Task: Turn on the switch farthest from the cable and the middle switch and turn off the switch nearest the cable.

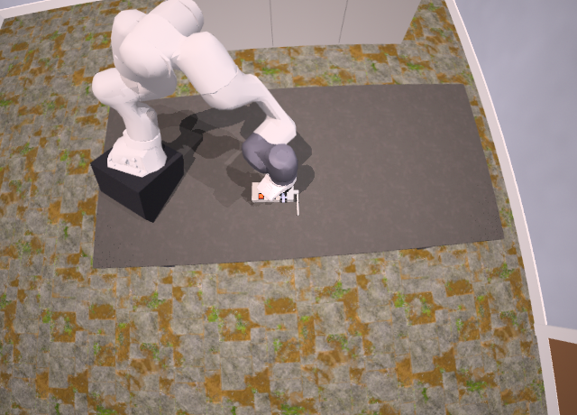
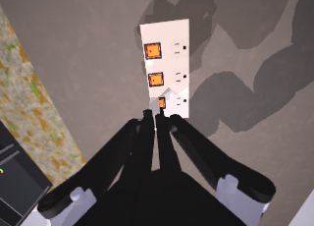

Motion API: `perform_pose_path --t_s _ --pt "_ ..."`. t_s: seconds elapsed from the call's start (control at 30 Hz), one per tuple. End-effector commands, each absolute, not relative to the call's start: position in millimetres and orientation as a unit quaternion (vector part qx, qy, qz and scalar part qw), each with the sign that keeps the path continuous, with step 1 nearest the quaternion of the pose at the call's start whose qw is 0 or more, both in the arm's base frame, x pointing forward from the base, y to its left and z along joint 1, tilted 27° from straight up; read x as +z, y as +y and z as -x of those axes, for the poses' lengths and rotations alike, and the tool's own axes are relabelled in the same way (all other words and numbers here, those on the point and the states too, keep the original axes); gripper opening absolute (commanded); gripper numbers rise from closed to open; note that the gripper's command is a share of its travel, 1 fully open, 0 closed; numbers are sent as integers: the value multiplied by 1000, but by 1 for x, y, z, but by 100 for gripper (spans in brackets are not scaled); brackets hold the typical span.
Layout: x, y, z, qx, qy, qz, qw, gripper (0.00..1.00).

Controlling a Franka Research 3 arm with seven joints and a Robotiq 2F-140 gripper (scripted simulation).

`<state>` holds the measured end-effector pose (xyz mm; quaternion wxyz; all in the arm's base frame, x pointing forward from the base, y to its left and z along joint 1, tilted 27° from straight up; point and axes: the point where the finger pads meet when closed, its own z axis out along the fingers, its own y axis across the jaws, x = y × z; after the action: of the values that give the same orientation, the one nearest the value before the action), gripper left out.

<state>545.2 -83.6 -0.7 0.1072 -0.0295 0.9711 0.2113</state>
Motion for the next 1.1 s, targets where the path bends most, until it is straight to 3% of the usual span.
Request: perform_pose_path --t_s 0.0,1.07 --pt "-2 -85 -547 210 971 26 108 0" --pt "1 -86 -546 210 971 26 108 0"
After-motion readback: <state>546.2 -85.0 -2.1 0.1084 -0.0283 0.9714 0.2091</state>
